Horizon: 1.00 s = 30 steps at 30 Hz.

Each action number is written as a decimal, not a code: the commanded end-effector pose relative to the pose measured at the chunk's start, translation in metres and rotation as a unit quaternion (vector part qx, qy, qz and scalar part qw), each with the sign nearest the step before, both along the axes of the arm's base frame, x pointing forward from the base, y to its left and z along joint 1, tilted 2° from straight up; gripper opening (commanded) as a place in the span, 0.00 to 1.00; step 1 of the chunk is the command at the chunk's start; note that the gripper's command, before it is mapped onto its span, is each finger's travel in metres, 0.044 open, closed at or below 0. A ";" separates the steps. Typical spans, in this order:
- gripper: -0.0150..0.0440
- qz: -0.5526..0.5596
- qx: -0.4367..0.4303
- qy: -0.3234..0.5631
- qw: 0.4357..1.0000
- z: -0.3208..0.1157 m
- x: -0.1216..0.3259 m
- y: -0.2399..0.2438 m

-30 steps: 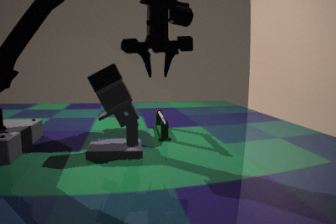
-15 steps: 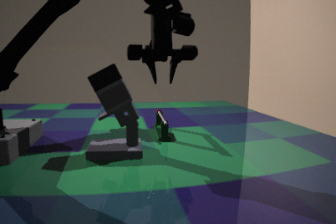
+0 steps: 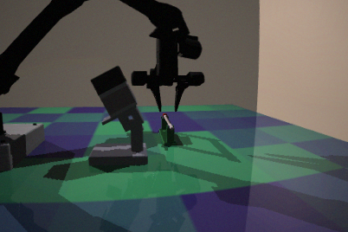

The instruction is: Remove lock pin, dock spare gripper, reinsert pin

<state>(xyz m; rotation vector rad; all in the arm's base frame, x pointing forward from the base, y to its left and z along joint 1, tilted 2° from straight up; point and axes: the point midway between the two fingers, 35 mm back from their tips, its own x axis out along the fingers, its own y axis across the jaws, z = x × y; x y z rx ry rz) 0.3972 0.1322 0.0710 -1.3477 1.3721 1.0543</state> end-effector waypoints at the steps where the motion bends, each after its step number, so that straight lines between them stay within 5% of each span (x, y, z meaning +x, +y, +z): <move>1: 0.56 0.002 -0.002 0.000 1.000 -0.006 0.000 -0.001; 30: 0.56 0.001 -0.002 0.000 1.000 -0.054 0.001 -0.001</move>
